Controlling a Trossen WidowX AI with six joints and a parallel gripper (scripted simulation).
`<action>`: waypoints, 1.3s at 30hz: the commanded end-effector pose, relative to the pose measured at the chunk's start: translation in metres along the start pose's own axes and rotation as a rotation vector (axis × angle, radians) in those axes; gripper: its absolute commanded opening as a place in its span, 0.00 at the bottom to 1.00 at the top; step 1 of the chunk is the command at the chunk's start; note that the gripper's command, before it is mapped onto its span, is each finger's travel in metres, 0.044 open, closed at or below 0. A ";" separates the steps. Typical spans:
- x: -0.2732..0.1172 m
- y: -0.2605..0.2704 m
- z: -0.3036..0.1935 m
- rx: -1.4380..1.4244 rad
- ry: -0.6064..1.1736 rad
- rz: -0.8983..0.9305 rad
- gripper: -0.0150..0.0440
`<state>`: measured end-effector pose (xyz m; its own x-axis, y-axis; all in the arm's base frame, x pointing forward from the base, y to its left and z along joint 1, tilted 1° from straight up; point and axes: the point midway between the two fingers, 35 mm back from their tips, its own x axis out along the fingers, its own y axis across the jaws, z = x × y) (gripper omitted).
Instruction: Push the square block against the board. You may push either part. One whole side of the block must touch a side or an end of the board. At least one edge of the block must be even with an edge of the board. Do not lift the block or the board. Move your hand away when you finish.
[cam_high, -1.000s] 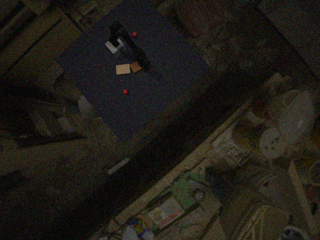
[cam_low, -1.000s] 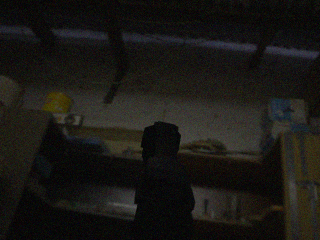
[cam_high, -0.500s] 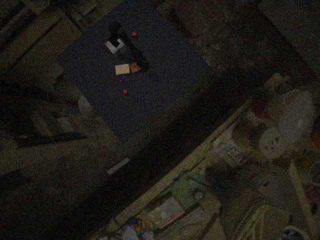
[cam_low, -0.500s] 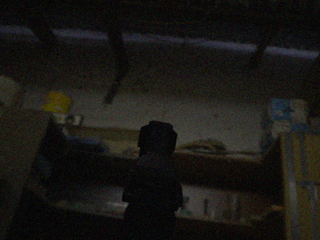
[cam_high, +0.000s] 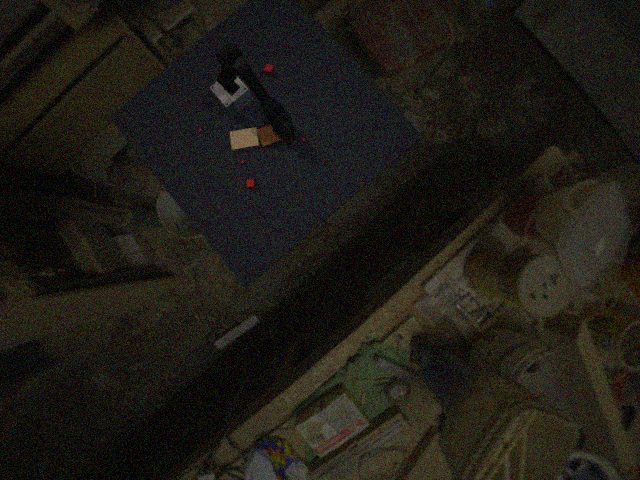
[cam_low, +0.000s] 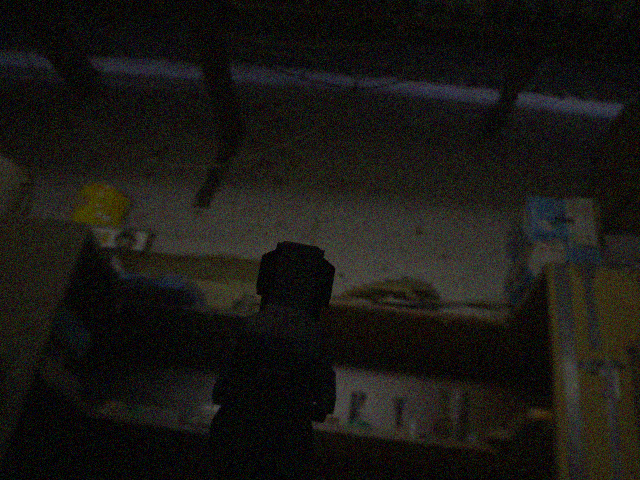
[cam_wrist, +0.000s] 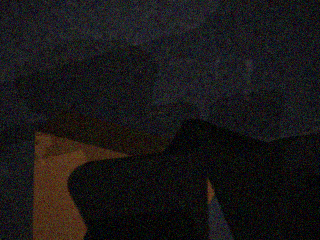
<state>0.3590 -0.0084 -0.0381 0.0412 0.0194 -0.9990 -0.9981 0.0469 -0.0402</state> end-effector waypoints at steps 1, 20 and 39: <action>0.002 0.003 0.004 0.005 0.009 0.013 0.25; 0.002 -0.001 0.035 0.005 0.006 0.012 0.25; -0.053 -0.001 0.044 0.005 0.005 0.012 0.25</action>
<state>0.3596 0.0353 0.0012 0.0193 0.0182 -0.9996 -0.9986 0.0493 -0.0184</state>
